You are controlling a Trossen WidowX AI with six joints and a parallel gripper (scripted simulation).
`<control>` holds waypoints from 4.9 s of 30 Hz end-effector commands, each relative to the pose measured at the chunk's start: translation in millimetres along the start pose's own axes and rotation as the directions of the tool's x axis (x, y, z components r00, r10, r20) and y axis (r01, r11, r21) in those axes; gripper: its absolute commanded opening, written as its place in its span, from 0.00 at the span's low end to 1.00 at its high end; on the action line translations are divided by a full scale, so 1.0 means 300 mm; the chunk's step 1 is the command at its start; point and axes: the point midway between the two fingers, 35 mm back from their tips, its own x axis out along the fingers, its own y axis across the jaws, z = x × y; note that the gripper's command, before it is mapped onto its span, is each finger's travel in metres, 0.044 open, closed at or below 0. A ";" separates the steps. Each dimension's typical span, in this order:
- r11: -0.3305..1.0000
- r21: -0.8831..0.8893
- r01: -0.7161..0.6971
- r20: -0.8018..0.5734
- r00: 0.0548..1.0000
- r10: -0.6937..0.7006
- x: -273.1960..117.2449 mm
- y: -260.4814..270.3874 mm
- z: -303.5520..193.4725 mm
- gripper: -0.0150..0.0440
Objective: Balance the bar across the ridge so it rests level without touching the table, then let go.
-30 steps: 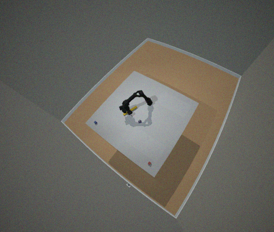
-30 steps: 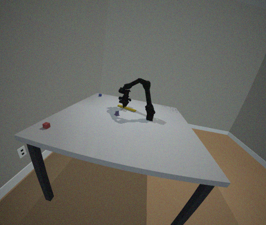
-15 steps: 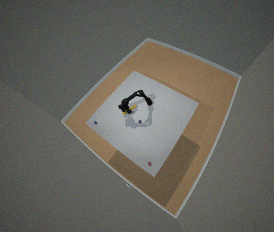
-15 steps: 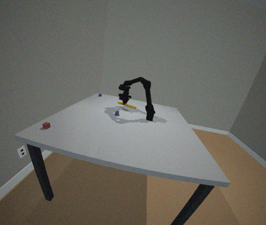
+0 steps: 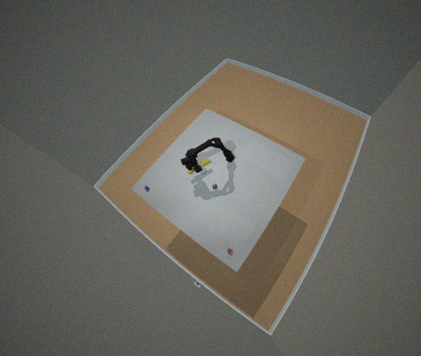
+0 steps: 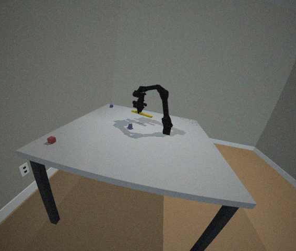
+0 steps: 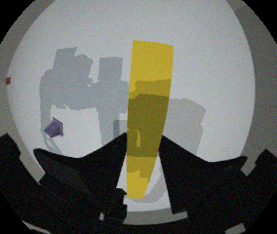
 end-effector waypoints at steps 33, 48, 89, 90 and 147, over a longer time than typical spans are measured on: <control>0.988 0.155 -0.007 0.012 1.000 0.005 -0.068 0.357 0.019 0.25; 0.972 0.236 -0.013 0.011 1.000 0.010 -0.071 0.548 -0.016 0.25; 0.943 0.334 -0.018 0.009 1.000 0.016 0.035 0.762 -0.101 0.25; 0.943 0.334 -0.018 0.009 1.000 0.016 0.040 0.762 -0.101 0.25; 0.942 0.334 -0.018 0.009 1.000 0.016 0.079 0.761 -0.103 0.25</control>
